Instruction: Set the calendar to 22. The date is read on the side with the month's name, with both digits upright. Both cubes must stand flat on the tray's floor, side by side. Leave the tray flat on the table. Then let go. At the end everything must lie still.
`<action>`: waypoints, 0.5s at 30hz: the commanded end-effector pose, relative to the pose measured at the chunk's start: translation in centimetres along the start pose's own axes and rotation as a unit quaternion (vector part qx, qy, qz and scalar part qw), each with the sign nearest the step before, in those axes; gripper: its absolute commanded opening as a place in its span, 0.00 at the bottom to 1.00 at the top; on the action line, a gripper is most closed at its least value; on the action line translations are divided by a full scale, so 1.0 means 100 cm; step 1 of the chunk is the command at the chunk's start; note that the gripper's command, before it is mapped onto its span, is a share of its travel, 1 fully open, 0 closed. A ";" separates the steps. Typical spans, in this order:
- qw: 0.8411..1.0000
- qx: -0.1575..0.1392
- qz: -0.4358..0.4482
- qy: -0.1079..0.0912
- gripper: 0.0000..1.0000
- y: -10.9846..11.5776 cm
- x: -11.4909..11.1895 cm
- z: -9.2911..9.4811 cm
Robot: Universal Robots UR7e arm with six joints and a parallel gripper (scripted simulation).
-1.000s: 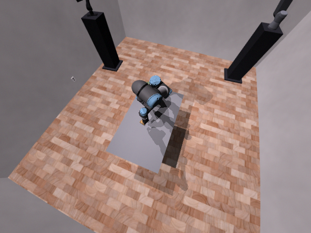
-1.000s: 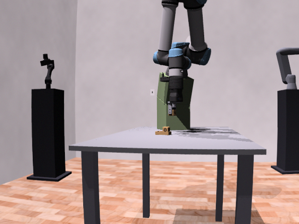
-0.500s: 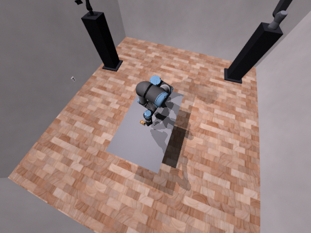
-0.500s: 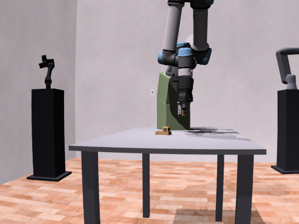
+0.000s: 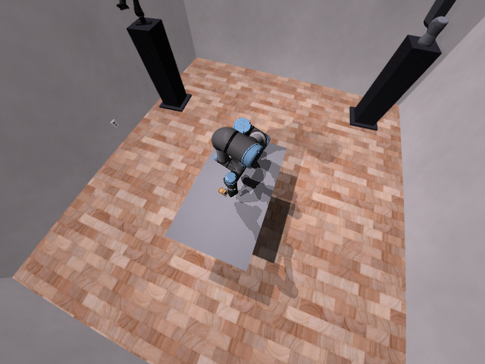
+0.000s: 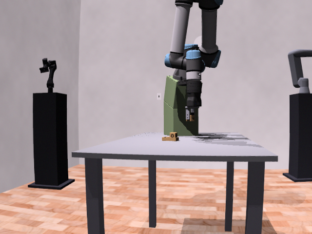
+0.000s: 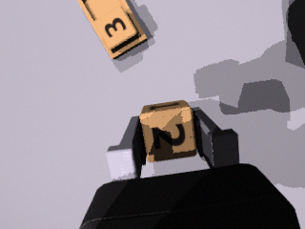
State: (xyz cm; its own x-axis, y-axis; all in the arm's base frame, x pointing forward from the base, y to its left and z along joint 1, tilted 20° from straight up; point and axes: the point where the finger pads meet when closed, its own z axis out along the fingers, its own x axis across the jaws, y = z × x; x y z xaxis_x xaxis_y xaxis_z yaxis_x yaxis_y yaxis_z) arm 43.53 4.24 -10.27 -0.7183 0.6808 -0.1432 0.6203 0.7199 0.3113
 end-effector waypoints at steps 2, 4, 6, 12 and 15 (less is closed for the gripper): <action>1.000 0.000 0.000 0.000 0.60 0.000 0.000 0.005; 1.000 0.000 0.000 0.000 0.60 0.000 0.000 0.009; 1.000 0.000 0.000 0.000 0.60 0.000 0.000 0.014; 1.000 0.000 0.000 0.000 0.60 0.001 -0.001 0.027; 1.000 0.000 0.000 0.000 0.60 0.001 -0.001 0.038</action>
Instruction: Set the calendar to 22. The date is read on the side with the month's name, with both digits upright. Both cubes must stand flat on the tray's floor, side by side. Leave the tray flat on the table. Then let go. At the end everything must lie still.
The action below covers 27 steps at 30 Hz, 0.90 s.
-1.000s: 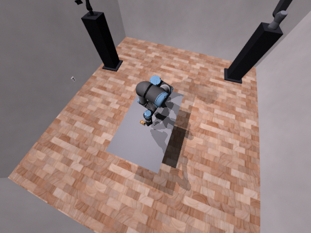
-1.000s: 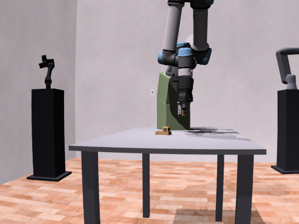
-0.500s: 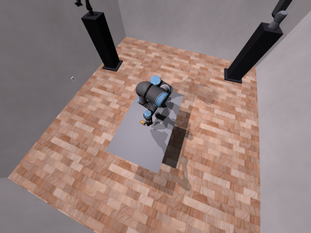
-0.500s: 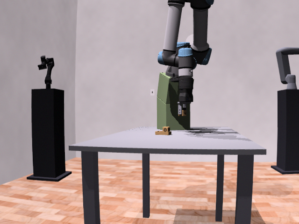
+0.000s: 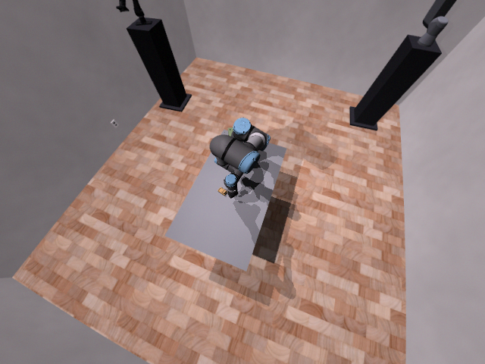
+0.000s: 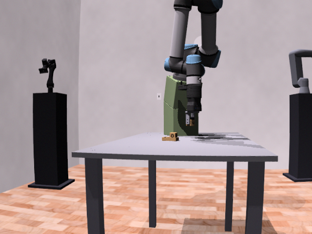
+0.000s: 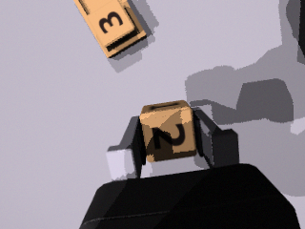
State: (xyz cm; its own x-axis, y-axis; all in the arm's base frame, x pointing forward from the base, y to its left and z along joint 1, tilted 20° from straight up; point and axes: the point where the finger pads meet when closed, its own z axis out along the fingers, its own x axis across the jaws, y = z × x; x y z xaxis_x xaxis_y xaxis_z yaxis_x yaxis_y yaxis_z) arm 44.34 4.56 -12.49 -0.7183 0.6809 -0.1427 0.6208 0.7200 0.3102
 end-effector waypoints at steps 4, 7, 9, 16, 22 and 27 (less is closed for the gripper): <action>1.000 0.000 0.000 0.000 0.60 0.000 0.000 0.031; 1.000 0.000 0.000 0.000 0.60 0.001 -0.001 0.043; 1.000 0.000 0.000 0.000 0.60 0.001 -0.001 0.051; 1.000 0.000 0.000 0.000 0.60 0.001 -0.001 0.065; 1.000 0.000 0.000 0.000 0.60 0.001 -0.001 0.072; 1.000 0.000 0.000 0.000 0.60 0.001 -0.001 0.072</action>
